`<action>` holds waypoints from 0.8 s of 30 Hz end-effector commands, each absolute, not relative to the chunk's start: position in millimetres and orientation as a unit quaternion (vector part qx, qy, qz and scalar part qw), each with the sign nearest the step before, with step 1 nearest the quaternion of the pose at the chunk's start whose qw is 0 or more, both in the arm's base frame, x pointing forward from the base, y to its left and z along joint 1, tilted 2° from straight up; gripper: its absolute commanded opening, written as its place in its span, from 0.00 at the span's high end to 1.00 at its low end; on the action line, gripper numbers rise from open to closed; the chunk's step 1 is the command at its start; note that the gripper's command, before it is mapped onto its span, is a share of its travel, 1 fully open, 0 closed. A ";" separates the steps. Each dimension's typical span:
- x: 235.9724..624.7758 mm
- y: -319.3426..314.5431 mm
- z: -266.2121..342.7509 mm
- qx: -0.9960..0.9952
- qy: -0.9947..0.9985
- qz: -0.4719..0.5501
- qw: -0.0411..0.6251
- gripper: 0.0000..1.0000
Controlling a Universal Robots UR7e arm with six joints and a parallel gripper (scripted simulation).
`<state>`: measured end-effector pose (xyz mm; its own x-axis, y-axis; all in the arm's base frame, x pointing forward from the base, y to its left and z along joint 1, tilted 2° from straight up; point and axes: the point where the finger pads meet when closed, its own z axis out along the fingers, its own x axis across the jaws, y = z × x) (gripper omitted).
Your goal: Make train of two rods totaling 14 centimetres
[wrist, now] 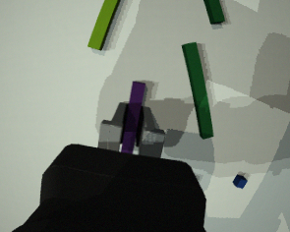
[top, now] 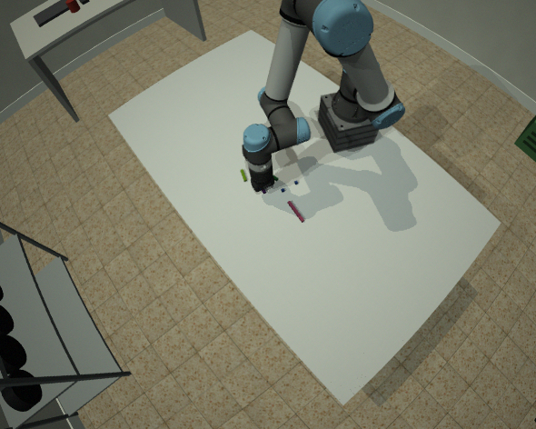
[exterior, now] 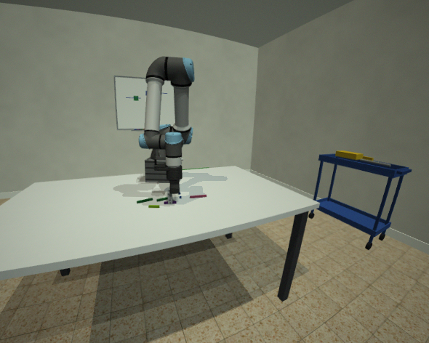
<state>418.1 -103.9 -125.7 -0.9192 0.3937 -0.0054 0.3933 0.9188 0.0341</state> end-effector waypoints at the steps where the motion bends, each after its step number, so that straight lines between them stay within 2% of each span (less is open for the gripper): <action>1: 418.6 -104.1 -125.3 0.201 0.979 0.016 0.007 0.76; 14: 418.6 -104.1 -125.3 0.201 0.979 0.016 0.007 0.76; 15: 418.6 -104.1 -125.3 0.201 0.979 0.016 0.007 0.70; 19: 418.6 -104.1 -125.3 0.201 0.979 0.016 0.007 0.70; 20: 418.6 -104.1 -125.3 0.201 0.979 0.016 0.007 0.64; 22: 418.6 -104.1 -125.3 0.201 0.979 0.016 0.007 0.64; 23: 418.6 -104.1 -125.3 0.201 0.979 0.016 0.007 0.58; 24: 418.6 -104.1 -125.3 0.201 0.979 0.016 0.007 0.58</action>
<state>418.2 -103.9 -125.7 -0.9192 0.3937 -0.0054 0.3933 0.9188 0.0341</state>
